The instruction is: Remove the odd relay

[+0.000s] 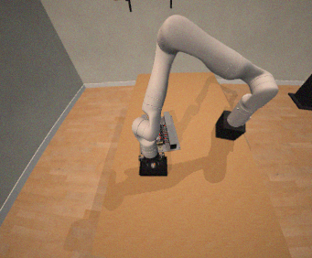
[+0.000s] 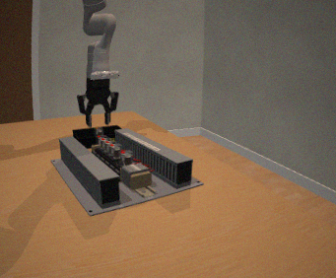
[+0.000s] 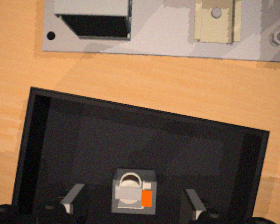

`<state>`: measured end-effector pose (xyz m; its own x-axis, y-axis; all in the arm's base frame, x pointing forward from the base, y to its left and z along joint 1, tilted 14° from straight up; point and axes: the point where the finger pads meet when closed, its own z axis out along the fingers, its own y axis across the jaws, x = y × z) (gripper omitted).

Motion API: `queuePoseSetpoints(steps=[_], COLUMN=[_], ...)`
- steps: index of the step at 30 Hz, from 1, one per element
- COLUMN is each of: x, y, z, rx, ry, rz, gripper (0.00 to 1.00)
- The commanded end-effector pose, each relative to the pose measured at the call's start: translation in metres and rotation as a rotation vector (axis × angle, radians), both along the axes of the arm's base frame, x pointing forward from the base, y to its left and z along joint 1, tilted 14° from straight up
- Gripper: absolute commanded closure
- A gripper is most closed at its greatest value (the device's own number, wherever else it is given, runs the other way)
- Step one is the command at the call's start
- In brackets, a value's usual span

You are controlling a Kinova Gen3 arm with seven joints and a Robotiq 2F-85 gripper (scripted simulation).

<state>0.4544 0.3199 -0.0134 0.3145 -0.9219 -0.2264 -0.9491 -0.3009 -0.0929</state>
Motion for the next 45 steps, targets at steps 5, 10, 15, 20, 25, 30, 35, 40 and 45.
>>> queuePoseSetpoints(steps=[5, 10, 15, 20, 25, 30, 35, 40, 45], x=[0.001, 0.001, 0.001, 0.001, 0.001, 0.0, 0.0, -0.001, -0.001], y=[0.0, 0.0, 0.0, 0.0, -0.003, -0.007, -0.015, -0.019, -0.02], z=[0.002, 0.002, 0.002, 0.002, 0.015, 0.03, 0.059, 0.077, 0.079], rx=[0.001, 0.001, 0.001, 0.001, 0.001, 0.001, 0.001, 0.001, 0.001], ry=[-0.002, -0.002, -0.002, -0.002, -0.002, -0.002, -0.002, -0.002, -0.002], rz=[-0.001, -0.001, -0.001, -0.001, -0.001, -0.001, -0.001, -0.001, -0.001], gripper=[0.39, 0.39, 0.39, 0.39, 0.39, 0.39, 0.39, 0.39, 0.39])
